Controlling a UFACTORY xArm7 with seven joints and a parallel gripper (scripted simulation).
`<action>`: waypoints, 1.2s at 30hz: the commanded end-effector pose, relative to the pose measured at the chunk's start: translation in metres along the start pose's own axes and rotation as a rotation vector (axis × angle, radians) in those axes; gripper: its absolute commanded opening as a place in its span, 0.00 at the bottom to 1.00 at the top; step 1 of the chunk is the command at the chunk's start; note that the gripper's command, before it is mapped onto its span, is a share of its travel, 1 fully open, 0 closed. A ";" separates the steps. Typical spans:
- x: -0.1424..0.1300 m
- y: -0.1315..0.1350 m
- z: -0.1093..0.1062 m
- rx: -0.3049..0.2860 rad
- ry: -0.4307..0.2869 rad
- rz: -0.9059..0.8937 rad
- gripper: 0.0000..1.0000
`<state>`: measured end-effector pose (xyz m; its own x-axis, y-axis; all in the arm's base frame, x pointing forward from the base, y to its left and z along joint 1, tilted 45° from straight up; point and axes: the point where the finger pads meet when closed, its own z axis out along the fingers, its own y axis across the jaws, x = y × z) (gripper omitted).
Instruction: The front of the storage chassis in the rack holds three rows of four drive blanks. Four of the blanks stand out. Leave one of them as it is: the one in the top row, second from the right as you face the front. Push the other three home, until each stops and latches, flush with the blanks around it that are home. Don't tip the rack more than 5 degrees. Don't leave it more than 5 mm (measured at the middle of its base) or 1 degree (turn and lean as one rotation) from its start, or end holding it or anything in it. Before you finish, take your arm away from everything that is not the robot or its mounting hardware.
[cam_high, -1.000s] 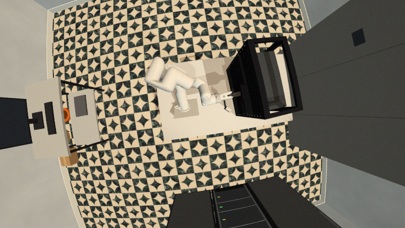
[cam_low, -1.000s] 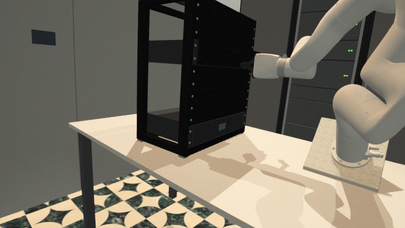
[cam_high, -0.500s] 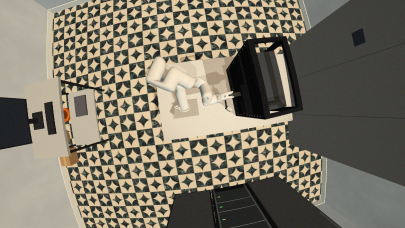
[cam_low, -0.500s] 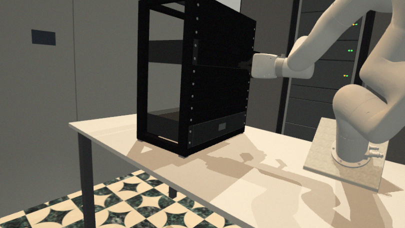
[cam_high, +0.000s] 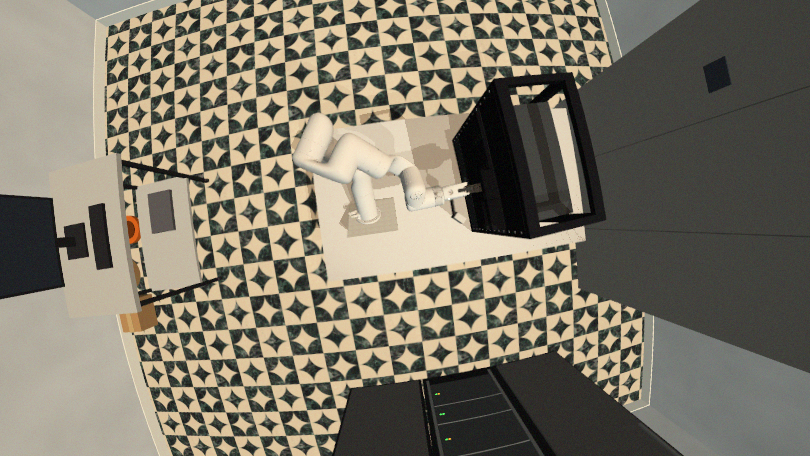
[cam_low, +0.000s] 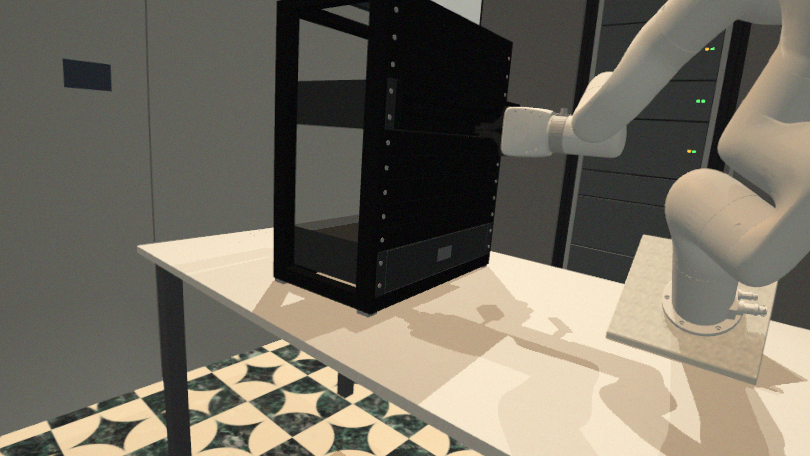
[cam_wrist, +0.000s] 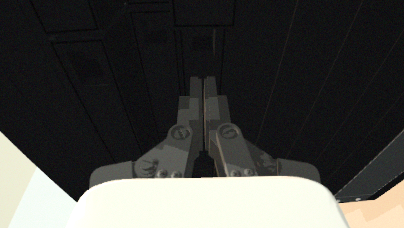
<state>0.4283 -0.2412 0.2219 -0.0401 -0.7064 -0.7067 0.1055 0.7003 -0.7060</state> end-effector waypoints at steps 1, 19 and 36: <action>0.001 -0.002 0.002 0.003 0.001 -0.002 0.00; 0.001 -0.002 0.005 0.003 0.001 -0.002 0.00; 0.001 -0.002 0.008 0.003 0.001 -0.002 0.00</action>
<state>0.4350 -0.2419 0.2222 -0.0398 -0.7065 -0.7066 0.1055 0.7002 -0.7061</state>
